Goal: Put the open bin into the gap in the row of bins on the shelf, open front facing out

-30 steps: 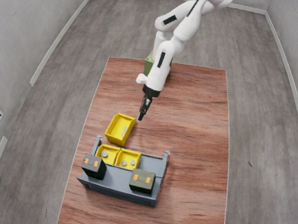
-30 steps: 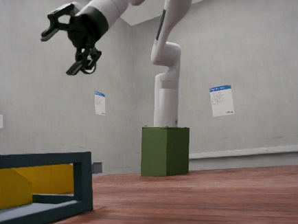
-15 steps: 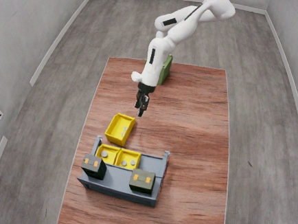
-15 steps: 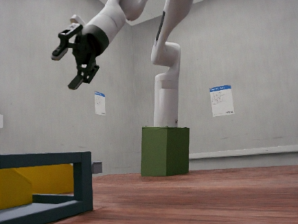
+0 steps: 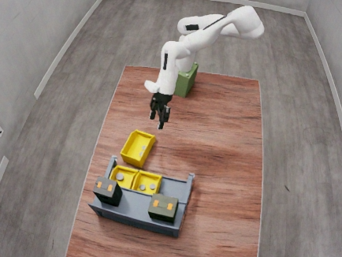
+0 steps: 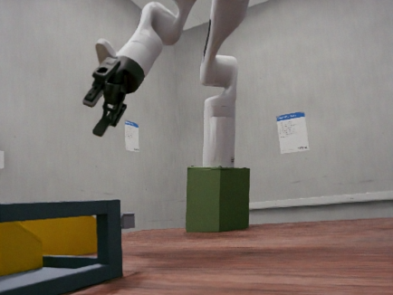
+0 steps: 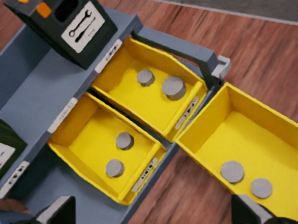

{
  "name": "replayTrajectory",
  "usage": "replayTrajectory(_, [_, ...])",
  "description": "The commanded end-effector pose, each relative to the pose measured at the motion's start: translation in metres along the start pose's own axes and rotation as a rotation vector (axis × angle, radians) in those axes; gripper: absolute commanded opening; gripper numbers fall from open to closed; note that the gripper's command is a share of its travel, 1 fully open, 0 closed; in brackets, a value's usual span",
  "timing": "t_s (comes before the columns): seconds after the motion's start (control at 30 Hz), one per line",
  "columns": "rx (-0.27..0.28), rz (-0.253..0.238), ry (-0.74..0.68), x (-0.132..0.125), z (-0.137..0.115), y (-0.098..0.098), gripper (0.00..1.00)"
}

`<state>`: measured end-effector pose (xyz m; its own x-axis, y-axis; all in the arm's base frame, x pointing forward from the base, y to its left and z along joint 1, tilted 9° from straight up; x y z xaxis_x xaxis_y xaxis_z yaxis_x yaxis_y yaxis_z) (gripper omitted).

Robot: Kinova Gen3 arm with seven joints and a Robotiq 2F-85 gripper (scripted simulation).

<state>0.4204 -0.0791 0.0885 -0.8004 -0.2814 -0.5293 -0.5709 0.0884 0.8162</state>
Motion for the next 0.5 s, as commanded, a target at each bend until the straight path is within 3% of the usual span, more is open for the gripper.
replayTrajectory(0.0, [-0.001, -0.008, 0.001, 0.001, -0.001, -0.001, 1.0])
replayTrajectory(0.2, [-0.071, -0.001, 0.252, 0.042, -0.002, -0.005, 1.0])
replayTrajectory(0.47, [-0.071, -0.001, 0.252, 0.042, -0.002, -0.005, 1.0])
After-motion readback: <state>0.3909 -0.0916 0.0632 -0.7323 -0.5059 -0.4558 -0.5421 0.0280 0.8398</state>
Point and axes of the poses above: the point where the finger pads meet when closed, its own y axis back along the fingers, its own x axis across the jaws, z = x × y, the point moved 1 cm from there along y, back along the fingers, and after that the axes turned 10 degrees about -y, right-handed, at the moved point
